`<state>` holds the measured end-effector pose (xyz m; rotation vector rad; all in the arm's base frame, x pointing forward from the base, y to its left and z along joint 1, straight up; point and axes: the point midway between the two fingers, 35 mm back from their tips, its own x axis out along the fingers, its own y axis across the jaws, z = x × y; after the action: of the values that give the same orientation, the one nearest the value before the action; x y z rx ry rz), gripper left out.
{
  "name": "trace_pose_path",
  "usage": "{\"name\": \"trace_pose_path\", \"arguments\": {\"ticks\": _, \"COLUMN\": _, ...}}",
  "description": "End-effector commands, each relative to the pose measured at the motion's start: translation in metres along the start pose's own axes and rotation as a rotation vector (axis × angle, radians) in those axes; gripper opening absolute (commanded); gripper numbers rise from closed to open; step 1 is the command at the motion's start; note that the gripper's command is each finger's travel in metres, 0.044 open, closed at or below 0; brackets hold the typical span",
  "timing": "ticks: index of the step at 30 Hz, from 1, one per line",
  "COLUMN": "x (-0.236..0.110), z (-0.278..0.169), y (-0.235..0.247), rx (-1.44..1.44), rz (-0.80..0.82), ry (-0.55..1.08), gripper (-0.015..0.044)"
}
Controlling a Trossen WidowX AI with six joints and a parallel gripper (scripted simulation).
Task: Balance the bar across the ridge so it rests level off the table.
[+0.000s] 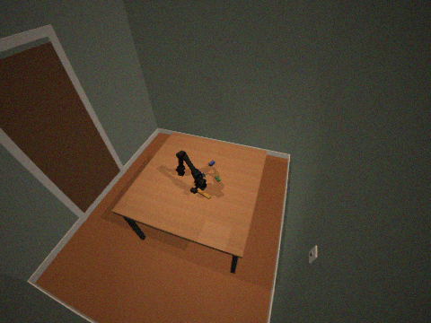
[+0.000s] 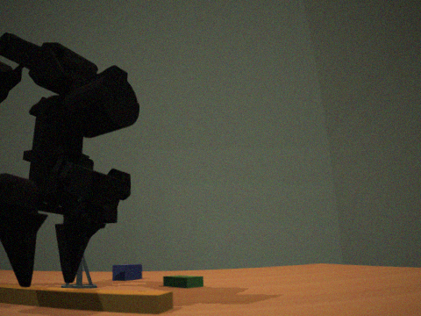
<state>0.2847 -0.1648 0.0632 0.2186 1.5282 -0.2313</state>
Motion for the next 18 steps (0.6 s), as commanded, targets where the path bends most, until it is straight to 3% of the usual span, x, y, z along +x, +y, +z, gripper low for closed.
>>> {"name": "trace_pose_path", "arguments": {"ticks": 1, "x": 0.0073, "z": -0.0009, "y": -0.0005, "rx": -0.004, "rz": -0.003, "ry": 0.004, "gripper": 0.0315}}
{"name": "trace_pose_path", "arguments": {"ticks": 18, "x": 0.0146, "z": -0.0012, "y": -0.0005, "rx": -0.004, "rz": -0.003, "ry": 0.004, "gripper": 0.0315}}
